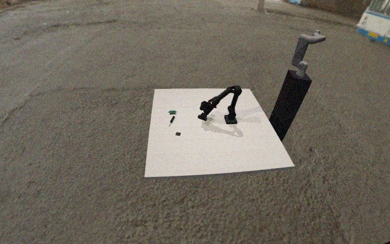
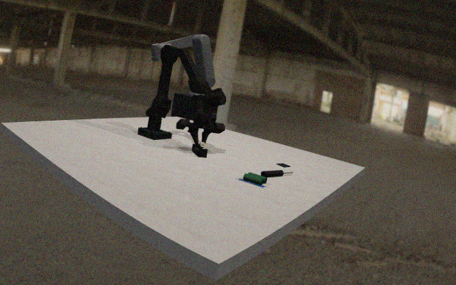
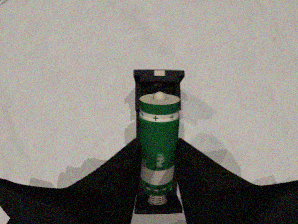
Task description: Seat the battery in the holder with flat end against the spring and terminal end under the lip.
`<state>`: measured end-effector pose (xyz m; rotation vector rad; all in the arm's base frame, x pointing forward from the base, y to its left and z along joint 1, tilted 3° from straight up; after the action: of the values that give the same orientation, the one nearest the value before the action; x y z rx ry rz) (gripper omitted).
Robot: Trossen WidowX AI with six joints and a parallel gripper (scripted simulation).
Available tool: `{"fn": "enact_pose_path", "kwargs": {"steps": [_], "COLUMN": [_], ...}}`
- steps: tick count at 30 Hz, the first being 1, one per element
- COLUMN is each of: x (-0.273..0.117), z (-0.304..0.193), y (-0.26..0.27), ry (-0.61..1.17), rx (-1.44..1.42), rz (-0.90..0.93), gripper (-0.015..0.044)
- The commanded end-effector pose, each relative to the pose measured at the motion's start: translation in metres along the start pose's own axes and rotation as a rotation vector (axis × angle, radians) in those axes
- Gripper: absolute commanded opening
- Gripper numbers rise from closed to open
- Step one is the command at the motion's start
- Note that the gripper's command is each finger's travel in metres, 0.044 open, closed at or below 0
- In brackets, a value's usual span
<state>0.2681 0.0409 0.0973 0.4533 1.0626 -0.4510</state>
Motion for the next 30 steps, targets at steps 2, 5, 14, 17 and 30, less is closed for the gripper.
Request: {"fn": "enact_pose_path", "kwargs": {"steps": [2,5,14,17,30], "x": [0.005,0.006,0.008,0.009,0.013], "z": [-0.001,0.001,0.006,0.008,0.015], "y": [0.0,0.001,0.002,0.003,0.005], "ry": [0.051,0.07,0.126,0.145,0.226], "rx": [-0.012,-0.013,-0.019,-0.02,-0.024], "rz": [-0.018,-0.024,-0.04,-0.046,-0.068], "gripper": [0.0067,0.0067,0.0067,0.0067,0.0067]}}
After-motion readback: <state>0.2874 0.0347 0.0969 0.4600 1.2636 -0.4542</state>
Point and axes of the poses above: the point midway between the two fingers, 35 mm back from their tips, its own x axis out along the fingers, its own y axis across the jaws, z = x × y, the point moved 7 cm from there along -x, back along the fingers, and after that the axes turned 12 degrees about x, right-handed, at the moved point
